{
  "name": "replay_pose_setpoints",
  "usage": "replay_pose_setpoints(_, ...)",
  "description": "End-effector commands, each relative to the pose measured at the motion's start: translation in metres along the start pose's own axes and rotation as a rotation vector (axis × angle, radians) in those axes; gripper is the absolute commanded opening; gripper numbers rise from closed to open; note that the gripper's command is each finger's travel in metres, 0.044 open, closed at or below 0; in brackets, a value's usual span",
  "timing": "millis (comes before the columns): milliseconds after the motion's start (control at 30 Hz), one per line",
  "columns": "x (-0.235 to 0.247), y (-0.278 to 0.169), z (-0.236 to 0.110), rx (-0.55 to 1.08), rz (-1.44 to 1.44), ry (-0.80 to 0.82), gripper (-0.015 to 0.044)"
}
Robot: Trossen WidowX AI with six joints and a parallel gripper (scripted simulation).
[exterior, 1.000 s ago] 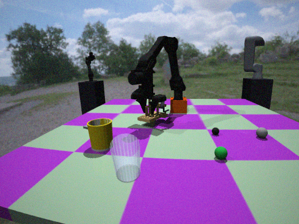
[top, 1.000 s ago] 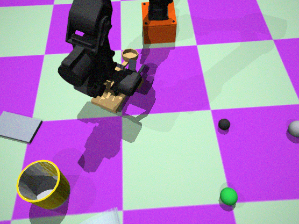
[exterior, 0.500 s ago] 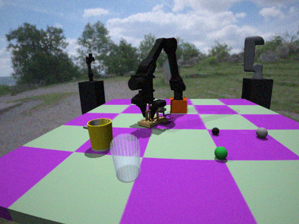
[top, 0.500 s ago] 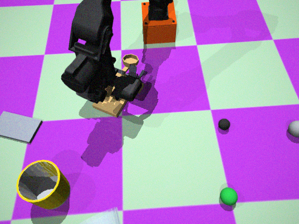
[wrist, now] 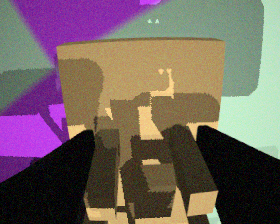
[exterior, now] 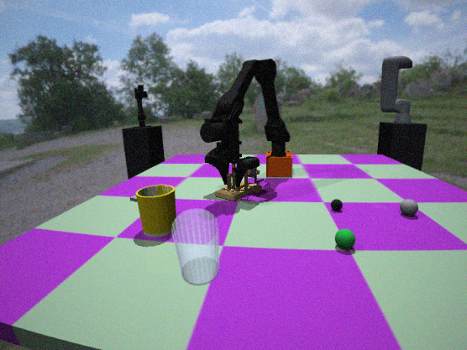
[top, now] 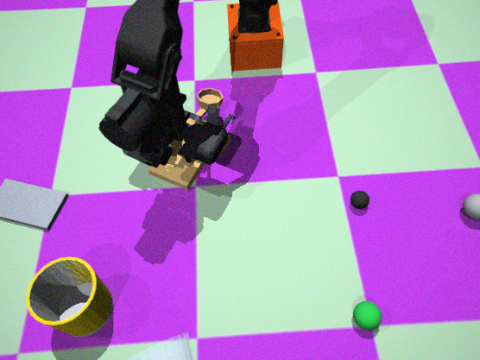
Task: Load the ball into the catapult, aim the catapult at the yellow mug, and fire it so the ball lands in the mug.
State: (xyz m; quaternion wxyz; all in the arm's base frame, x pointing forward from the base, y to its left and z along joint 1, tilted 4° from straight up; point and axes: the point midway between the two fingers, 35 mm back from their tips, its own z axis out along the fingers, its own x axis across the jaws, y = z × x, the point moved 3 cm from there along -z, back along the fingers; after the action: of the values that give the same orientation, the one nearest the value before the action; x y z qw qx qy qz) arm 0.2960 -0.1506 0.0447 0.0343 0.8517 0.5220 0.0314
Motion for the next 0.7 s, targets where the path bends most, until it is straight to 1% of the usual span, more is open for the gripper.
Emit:
replay_pose_setpoints(0,0.000,0.000,-0.001,-0.001,0.000,0.000,0.0210)
replay_pose_setpoints(200,0.000,0.001,-0.003,-0.001,0.000,0.000,0.0368)
replay_pose_setpoints(233,0.000,0.002,-0.011,-0.001,0.000,0.000,0.0394)
replay_pose_setpoints(300,0.000,0.005,-0.041,-0.001,0.000,-0.001,0.0440)
replay_pose_setpoints(367,0.000,0.004,-0.076,-0.001,0.000,-0.001,0.0440)
replay_pose_setpoints(433,0.000,0.001,-0.098,-0.001,0.000,-0.001,0.0440)
replay_pose_setpoints(500,0.000,0.000,-0.101,-0.001,0.000,-0.001,0.0440)
replay_pose_setpoints(533,0.000,0.005,-0.087,-0.013,0.002,-0.002,0.0440)
replay_pose_setpoints(667,0.000,0.003,-0.089,-0.011,0.001,-0.001,0.0440)
